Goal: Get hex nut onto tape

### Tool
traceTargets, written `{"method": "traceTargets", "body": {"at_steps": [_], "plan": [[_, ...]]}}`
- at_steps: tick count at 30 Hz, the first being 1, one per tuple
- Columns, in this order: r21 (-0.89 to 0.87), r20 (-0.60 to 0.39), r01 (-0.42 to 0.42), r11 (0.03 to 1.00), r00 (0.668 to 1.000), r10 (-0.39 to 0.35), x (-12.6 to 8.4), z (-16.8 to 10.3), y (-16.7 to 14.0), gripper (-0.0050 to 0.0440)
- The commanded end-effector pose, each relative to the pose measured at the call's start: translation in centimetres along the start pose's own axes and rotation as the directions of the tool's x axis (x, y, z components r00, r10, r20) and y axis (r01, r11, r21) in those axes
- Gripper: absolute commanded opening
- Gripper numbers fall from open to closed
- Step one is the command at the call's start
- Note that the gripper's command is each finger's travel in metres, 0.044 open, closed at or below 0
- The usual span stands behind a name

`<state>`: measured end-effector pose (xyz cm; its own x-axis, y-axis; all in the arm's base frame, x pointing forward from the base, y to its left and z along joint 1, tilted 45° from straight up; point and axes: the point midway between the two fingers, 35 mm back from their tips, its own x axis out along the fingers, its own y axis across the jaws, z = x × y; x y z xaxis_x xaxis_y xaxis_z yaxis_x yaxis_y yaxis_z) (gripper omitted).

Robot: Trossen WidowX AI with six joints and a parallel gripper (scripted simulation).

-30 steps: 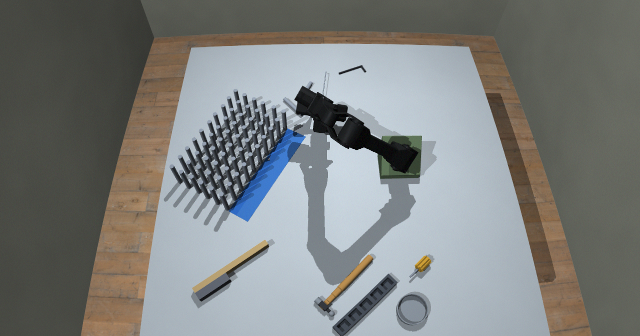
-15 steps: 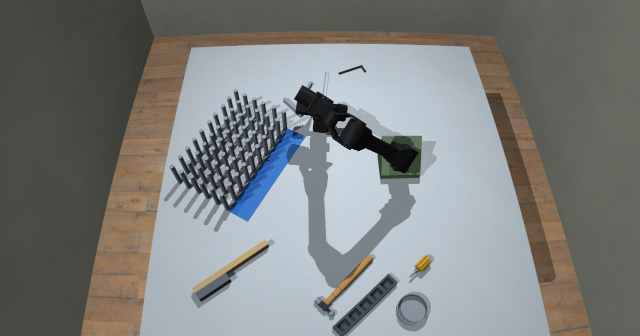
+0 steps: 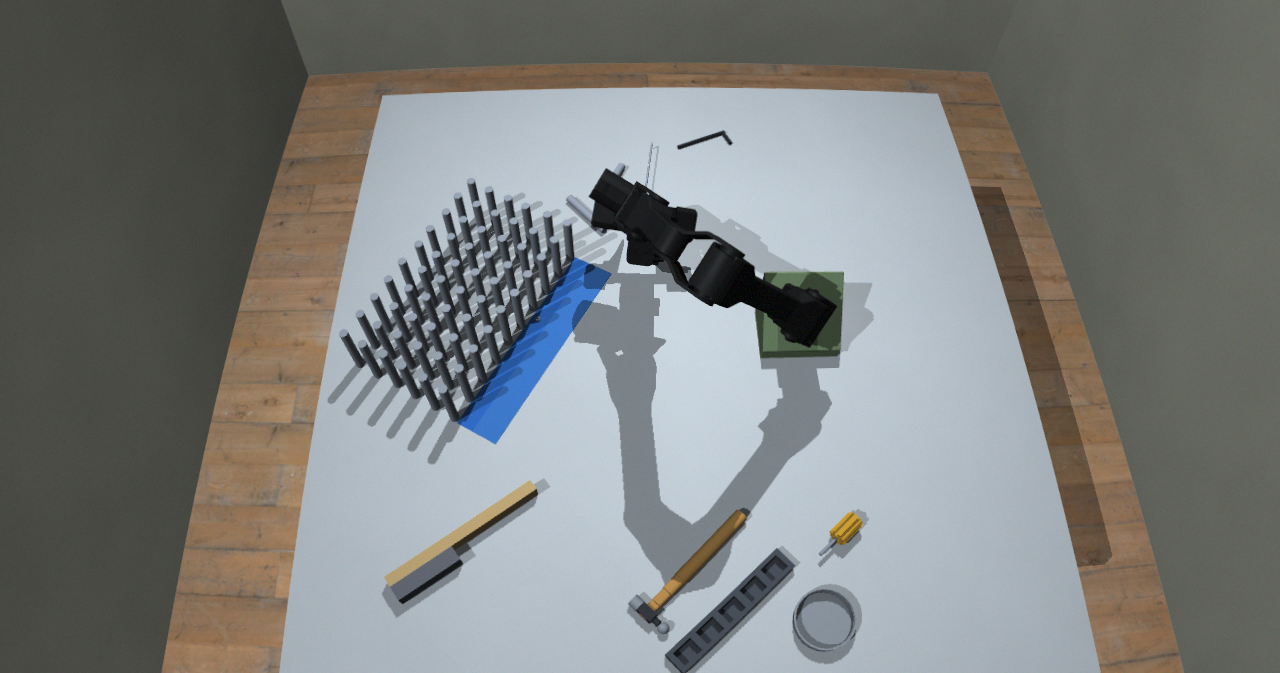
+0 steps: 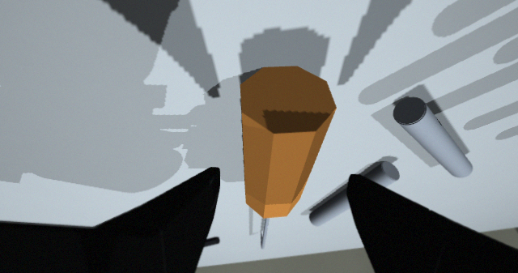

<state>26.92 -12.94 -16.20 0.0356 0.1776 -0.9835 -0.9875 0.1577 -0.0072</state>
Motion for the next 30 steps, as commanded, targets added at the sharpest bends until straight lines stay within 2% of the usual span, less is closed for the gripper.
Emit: {"method": "traceTargets", "body": {"at_steps": [1, 10, 15, 17, 21, 24, 30], "plan": [[-0.001, -0.011, 0.025, 1.0, 1.0, -0.026, -1.2, -0.3, -0.6, 0.028], [-0.002, -0.012, 0.029, 1.0, 1.0, -0.029, -2.2, -0.3, -0.6, 0.028], [-0.005, -0.026, 0.042, 0.999, 0.999, -0.042, -4.4, -2.8, -2.3, 0.028], [-0.005, -0.026, 0.042, 0.999, 0.999, -0.042, -4.4, -2.8, -2.3, 0.028], [-0.006, -0.035, 0.048, 0.999, 0.998, -0.048, -8.8, -7.3, -3.4, 0.028], [-0.004, -0.032, 0.04, 0.999, 0.999, -0.04, -11.0, -9.1, -3.3, 0.028], [-0.004, -0.026, 0.029, 1.0, 0.999, -0.029, -11.9, -10.1, -3.1, 0.028]]}}
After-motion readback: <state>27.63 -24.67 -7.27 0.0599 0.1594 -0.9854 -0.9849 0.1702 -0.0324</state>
